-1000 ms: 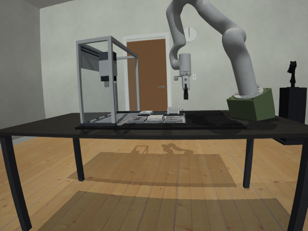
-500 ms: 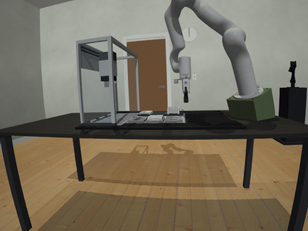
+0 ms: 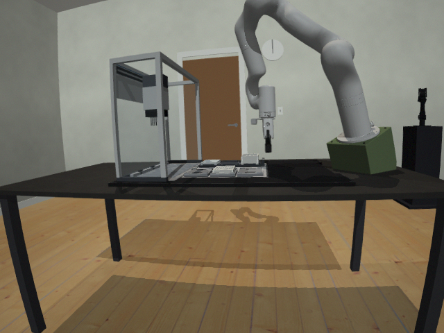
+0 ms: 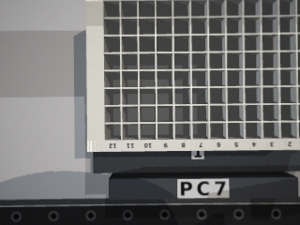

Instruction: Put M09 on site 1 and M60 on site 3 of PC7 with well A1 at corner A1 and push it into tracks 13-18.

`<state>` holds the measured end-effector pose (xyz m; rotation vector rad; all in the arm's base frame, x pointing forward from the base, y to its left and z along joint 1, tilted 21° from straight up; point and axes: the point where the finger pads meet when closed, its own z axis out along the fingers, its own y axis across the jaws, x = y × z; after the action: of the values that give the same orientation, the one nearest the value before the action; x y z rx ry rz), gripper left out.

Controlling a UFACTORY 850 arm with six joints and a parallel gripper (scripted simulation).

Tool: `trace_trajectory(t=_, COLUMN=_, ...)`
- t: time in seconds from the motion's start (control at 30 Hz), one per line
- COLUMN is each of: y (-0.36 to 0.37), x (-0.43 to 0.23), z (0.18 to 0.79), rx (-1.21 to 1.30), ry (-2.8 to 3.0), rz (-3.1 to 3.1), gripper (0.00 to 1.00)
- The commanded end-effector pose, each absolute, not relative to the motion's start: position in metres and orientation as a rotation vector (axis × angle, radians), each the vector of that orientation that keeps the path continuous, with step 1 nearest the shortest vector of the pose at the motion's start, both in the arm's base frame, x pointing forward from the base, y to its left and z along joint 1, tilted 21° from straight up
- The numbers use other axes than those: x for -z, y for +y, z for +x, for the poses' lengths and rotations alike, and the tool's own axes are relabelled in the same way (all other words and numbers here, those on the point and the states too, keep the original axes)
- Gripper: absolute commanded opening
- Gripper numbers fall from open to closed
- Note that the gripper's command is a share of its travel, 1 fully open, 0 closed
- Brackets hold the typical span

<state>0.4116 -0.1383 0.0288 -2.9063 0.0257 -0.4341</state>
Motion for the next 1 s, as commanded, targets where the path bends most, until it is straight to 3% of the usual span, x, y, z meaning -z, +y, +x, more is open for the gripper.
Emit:
trace_trajectory(t=0.0, y=-0.137, x=-0.023, z=0.414, rx=0.44, ry=0.026, rz=-2.908, gripper=0.82)
trace_trajectory(t=0.97, y=-0.131, x=0.005, z=0.423, rx=0.439, ry=0.026, rz=-2.908, gripper=0.82)
